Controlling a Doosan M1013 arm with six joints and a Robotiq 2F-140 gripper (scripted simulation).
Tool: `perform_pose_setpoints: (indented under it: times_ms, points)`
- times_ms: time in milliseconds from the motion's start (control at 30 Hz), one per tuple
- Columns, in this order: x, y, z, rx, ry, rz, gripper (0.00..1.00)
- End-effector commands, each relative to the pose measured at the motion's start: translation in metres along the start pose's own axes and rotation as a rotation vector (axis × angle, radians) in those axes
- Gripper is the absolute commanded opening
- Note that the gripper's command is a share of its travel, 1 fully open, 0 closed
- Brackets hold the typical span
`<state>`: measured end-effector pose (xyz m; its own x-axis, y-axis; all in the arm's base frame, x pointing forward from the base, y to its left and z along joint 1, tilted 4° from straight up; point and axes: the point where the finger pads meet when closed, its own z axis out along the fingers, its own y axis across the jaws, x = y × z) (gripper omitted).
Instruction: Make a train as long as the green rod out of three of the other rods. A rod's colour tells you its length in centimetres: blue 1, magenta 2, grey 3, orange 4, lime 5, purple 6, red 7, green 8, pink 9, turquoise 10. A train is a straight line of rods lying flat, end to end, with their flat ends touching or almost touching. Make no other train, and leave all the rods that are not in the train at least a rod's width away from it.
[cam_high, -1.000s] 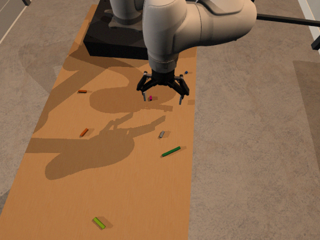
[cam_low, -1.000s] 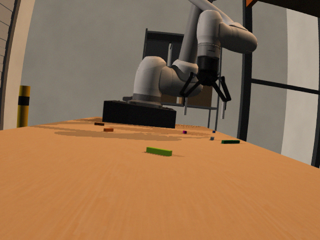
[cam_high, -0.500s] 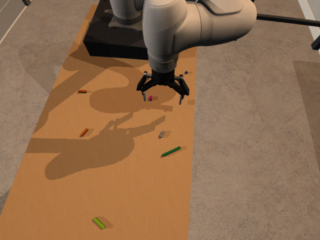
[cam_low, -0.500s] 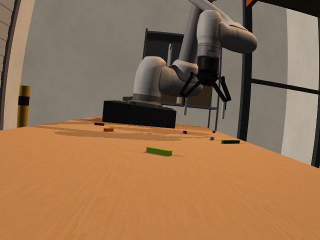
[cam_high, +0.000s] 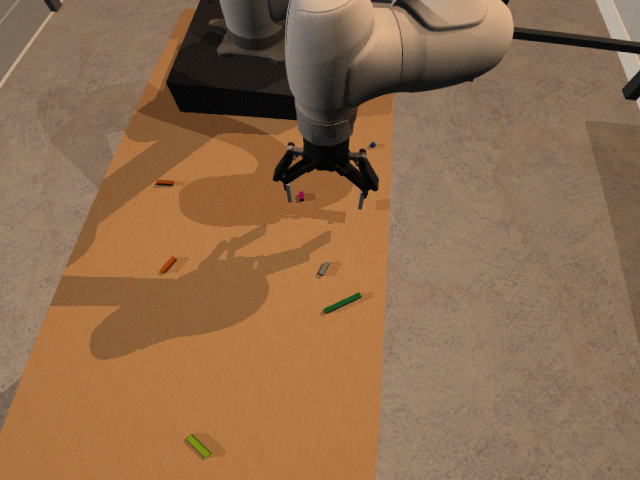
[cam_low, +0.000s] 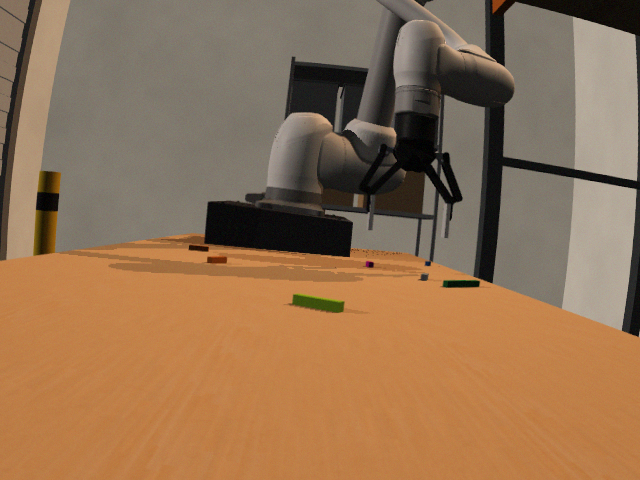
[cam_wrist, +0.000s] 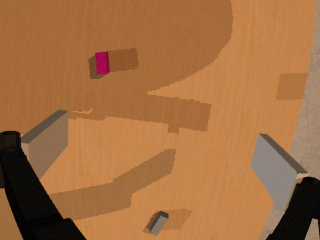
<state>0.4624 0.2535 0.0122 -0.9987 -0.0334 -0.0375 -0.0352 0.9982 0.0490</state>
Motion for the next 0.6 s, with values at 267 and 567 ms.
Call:
perform_pose_setpoints:
  times_ms: [267, 567]
  points:
    - [0.018, 0.006, 0.001, -0.003, 0.000, 0.148, 1.00]
    - [0.057, 0.020, 0.000, -0.003, 0.001, 0.535, 1.00]
